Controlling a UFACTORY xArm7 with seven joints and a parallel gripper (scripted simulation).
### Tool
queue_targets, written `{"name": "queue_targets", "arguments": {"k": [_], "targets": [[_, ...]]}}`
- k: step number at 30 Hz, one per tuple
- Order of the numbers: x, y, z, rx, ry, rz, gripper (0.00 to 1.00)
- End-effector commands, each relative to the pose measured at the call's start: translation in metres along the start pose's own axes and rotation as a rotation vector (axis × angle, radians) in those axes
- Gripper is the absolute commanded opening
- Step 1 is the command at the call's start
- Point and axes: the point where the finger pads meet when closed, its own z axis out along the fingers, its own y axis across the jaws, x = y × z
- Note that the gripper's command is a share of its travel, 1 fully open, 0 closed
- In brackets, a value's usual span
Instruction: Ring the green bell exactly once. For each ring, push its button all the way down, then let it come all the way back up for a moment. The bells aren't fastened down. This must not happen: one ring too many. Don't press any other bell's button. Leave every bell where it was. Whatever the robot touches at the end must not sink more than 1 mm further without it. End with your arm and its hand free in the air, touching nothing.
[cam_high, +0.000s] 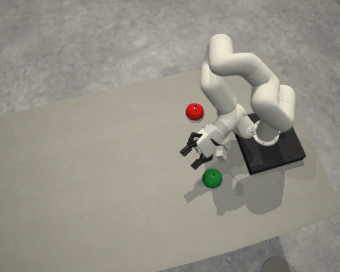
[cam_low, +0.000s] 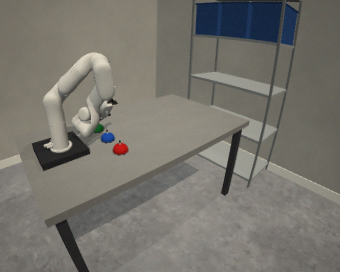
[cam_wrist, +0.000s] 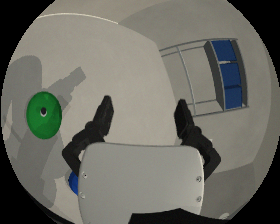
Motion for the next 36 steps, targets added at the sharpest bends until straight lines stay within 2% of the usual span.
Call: {"name": "queue_targets", "arguments": {"k": [1, 18, 22, 25, 27, 31, 34, 36], "targets": [[0.0, 0.0, 0.0, -0.001, 0.001, -0.001, 1.0], [0.0, 0.0, 0.0, -0.001, 0.001, -0.001, 1.0], [0.005, 0.001, 0.002, 0.002, 0.022, -0.004, 1.0], [0.019, 0.001, 0.007, 0.01, 0.081, -0.016, 1.0], [0.036, 0.001, 0.011, 0.022, 0.148, -0.03, 1.0], [0.086, -0.004, 0.018, 0.069, 0.353, -0.083, 1.0], [0.086, -0.004, 0.018, 0.069, 0.353, -0.083, 1.0], [0.118, -0.009, 0.016, 0.108, 0.488, -0.127, 1.0]]}}
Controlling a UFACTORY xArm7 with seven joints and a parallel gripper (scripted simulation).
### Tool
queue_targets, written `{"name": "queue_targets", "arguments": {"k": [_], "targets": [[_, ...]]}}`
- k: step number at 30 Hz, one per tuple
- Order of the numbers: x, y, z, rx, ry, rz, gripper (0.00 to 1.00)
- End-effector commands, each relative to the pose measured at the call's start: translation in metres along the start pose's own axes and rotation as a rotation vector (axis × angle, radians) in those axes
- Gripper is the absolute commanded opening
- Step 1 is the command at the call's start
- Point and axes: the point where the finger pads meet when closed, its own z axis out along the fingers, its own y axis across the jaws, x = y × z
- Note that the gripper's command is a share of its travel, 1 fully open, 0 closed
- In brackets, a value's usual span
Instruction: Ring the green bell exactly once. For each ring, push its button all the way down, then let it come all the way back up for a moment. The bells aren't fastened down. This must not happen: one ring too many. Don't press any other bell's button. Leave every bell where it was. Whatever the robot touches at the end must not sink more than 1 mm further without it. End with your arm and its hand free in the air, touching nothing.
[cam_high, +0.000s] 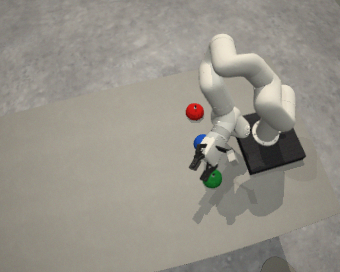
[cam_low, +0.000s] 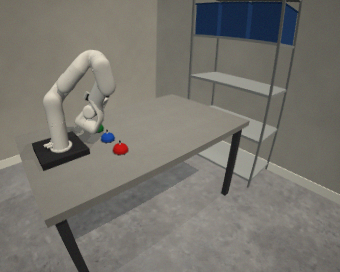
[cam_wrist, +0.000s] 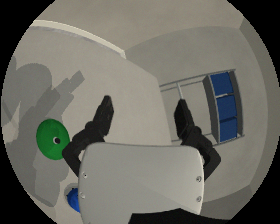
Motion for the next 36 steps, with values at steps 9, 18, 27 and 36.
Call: {"name": "queue_targets", "arguments": {"k": [9, 18, 27, 36], "targets": [[0.131, -0.027, 0.015, 0.204, 0.548, -0.202, 1.0], [0.176, -0.056, -0.009, 0.364, 0.834, -0.37, 1.0], [0.197, -0.089, -0.045, 0.536, 1.075, -0.574, 1.0], [0.189, -0.116, -0.081, 0.712, 1.273, -0.818, 1.0]]}}
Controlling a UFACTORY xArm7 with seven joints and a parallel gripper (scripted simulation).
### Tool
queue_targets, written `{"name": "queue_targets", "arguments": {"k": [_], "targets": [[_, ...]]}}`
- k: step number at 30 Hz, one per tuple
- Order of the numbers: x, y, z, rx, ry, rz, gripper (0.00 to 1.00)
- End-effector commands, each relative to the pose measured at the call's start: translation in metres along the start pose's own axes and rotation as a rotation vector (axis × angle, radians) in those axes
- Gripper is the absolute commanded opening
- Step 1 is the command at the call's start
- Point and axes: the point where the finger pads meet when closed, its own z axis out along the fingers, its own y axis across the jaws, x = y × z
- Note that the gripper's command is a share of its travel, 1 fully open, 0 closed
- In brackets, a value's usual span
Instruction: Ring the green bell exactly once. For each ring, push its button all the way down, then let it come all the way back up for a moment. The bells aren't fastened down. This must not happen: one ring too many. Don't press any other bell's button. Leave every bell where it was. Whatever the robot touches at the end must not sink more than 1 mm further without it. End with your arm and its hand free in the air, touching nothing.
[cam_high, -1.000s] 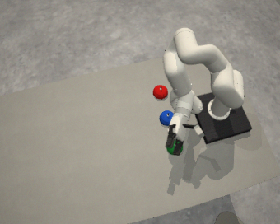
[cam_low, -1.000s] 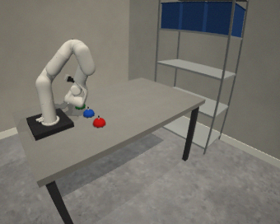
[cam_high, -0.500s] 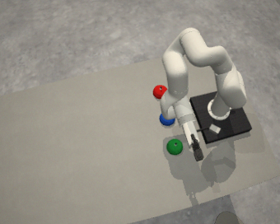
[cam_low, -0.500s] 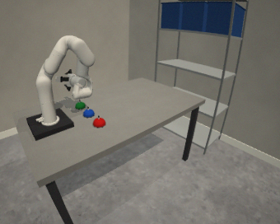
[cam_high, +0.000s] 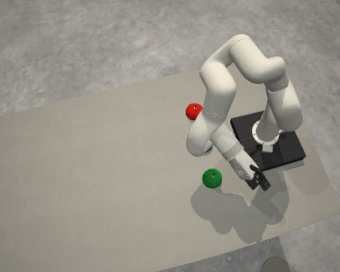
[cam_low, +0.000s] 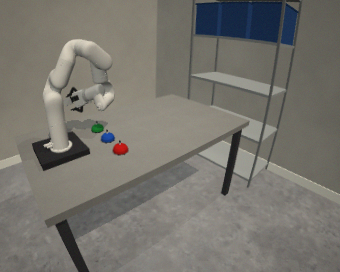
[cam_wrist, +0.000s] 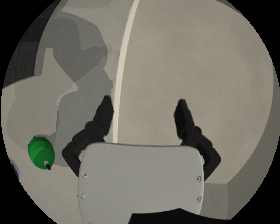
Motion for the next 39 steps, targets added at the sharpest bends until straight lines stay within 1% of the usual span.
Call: {"name": "queue_targets", "arguments": {"k": [1, 2, 3, 4, 5, 7, 8, 10, 11, 13, 14, 16, 17, 19, 20, 21, 22, 24, 25, 26, 27, 30, 31, 32, 33, 35, 36, 37, 38, 39], "targets": [[0.021, -0.013, 0.003, 0.134, 0.142, -0.101, 1.0], [0.021, -0.013, 0.003, 0.134, 0.142, -0.101, 1.0], [0.029, -0.025, -0.001, 0.212, 0.202, -0.164, 1.0], [0.029, -0.025, -0.001, 0.212, 0.202, -0.164, 1.0], [0.035, -0.036, -0.006, 0.284, 0.251, -0.223, 1.0], [0.035, -0.036, -0.006, 0.289, 0.256, -0.227, 1.0], [0.038, -0.048, -0.014, 0.366, 0.305, -0.289, 1.0], [0.038, -0.048, -0.014, 0.366, 0.305, -0.289, 1.0], [0.039, -0.058, -0.023, 0.441, 0.349, -0.351, 1.0], [0.039, -0.058, -0.023, 0.441, 0.349, -0.351, 1.0], [0.037, -0.068, -0.033, 0.513, 0.387, -0.412, 1.0], [0.037, -0.068, -0.033, 0.513, 0.387, -0.412, 1.0], [0.033, -0.077, -0.043, 0.583, 0.42, -0.472, 1.0], [0.033, -0.077, -0.043, 0.583, 0.42, -0.472, 1.0], [0.028, -0.084, -0.054, 0.65, 0.449, -0.529, 1.0], [0.028, -0.084, -0.054, 0.65, 0.449, -0.529, 1.0], [0.021, -0.09, -0.065, 0.713, 0.473, -0.584, 1.0], [0.021, -0.09, -0.065, 0.713, 0.473, -0.584, 1.0], [0.013, -0.094, -0.076, 0.771, 0.493, -0.636, 1.0], [0.013, -0.094, -0.076, 0.771, 0.493, -0.636, 1.0], [0.005, -0.097, -0.086, 0.825, 0.51, -0.684, 1.0], [0.005, -0.097, -0.086, 0.825, 0.51, -0.684, 1.0], [-0.003, -0.099, -0.095, 0.874, 0.523, -0.729, 1.0], [-0.003, -0.099, -0.095, 0.874, 0.523, -0.729, 1.0], [-0.012, -0.099, -0.104, 0.918, 0.534, -0.769, 1.0], [-0.012, -0.099, -0.104, 0.918, 0.534, -0.769, 1.0], [-0.019, -0.099, -0.111, 0.958, 0.542, -0.806, 1.0], [-0.019, -0.099, -0.111, 0.958, 0.542, -0.806, 1.0], [-0.027, -0.099, -0.118, 0.992, 0.549, -0.838, 1.0], [-0.027, -0.099, -0.118, 0.992, 0.549, -0.838, 1.0]]}}
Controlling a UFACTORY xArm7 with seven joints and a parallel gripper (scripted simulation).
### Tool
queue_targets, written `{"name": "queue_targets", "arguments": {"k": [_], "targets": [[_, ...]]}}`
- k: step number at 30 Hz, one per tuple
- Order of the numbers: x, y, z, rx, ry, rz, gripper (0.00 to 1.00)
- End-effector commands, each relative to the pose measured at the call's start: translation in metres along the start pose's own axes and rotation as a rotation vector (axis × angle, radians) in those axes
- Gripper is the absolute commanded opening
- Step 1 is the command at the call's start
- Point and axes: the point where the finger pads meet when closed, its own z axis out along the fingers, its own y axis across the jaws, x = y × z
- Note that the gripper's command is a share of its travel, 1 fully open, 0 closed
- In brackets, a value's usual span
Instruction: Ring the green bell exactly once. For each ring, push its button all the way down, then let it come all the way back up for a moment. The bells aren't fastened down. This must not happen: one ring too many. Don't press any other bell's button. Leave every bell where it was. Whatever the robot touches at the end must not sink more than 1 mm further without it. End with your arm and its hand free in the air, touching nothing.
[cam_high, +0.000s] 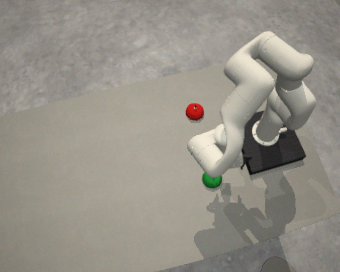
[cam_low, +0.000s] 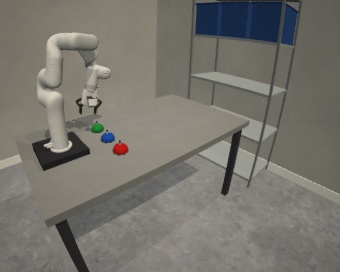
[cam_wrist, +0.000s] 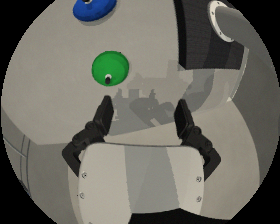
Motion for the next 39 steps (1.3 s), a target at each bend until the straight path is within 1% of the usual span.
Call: {"name": "queue_targets", "arguments": {"k": [1, 3, 4, 5, 6, 8, 10, 12, 29, 30, 39], "targets": [[0.001, -0.024, -0.011, 0.107, 0.03, -0.068, 1.0], [0.001, -0.024, -0.011, 0.107, 0.03, -0.068, 1.0], [0.001, -0.03, -0.015, 0.135, 0.036, -0.086, 1.0], [0.001, -0.03, -0.015, 0.135, 0.036, -0.086, 1.0], [0.0, -0.035, -0.018, 0.158, 0.04, -0.101, 1.0], [0.0, -0.035, -0.018, 0.158, 0.04, -0.101, 1.0], [-0.001, -0.042, -0.023, 0.189, 0.045, -0.121, 1.0], [-0.001, -0.044, -0.024, 0.198, 0.046, -0.127, 1.0], [-0.001, -0.047, -0.026, 0.209, 0.048, -0.133, 1.0], [-0.001, -0.047, -0.026, 0.209, 0.048, -0.133, 0.0], [-0.001, -0.047, -0.026, 0.209, 0.048, -0.133, 0.0]]}}
